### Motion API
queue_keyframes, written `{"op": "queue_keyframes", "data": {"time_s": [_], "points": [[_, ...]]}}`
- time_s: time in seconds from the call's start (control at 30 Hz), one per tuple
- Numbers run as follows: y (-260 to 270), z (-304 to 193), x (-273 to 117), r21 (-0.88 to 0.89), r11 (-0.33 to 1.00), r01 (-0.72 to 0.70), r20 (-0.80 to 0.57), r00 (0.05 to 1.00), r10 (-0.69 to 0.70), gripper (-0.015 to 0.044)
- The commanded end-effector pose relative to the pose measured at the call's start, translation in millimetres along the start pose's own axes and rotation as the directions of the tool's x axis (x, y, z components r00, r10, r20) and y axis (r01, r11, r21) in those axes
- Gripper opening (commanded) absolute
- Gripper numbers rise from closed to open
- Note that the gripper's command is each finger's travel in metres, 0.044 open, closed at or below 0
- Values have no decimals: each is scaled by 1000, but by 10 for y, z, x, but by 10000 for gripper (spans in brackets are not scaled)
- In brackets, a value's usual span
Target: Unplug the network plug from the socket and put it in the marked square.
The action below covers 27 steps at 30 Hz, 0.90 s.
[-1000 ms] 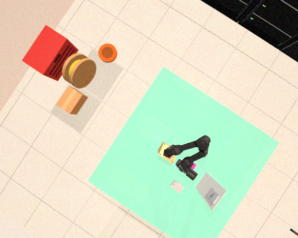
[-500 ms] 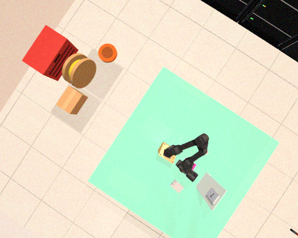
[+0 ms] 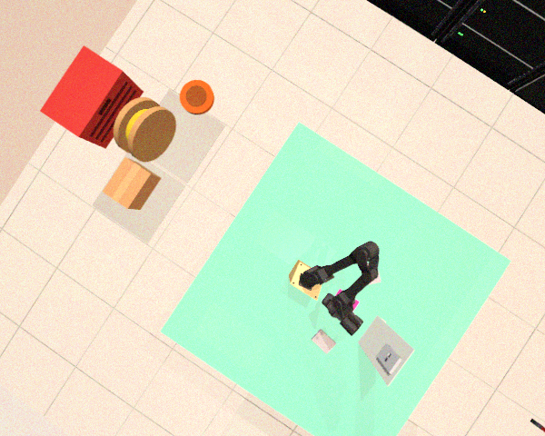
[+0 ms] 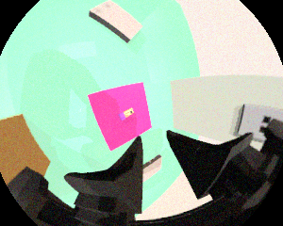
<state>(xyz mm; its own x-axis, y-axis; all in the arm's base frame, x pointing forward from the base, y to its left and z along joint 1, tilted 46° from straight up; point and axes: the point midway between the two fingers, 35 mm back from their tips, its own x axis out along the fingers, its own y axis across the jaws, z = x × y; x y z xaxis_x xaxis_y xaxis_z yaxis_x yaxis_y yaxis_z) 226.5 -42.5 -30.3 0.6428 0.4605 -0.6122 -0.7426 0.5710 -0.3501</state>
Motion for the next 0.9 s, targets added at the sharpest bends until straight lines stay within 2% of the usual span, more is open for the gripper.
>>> {"op": "queue_keyframes", "data": {"time_s": [0.0,0.87], "points": [[-50,14,-42,-11,1000,10,4,1000,-10,156],[-144,57,-272,-8,1000,16,12,1000,-16,156]]}}
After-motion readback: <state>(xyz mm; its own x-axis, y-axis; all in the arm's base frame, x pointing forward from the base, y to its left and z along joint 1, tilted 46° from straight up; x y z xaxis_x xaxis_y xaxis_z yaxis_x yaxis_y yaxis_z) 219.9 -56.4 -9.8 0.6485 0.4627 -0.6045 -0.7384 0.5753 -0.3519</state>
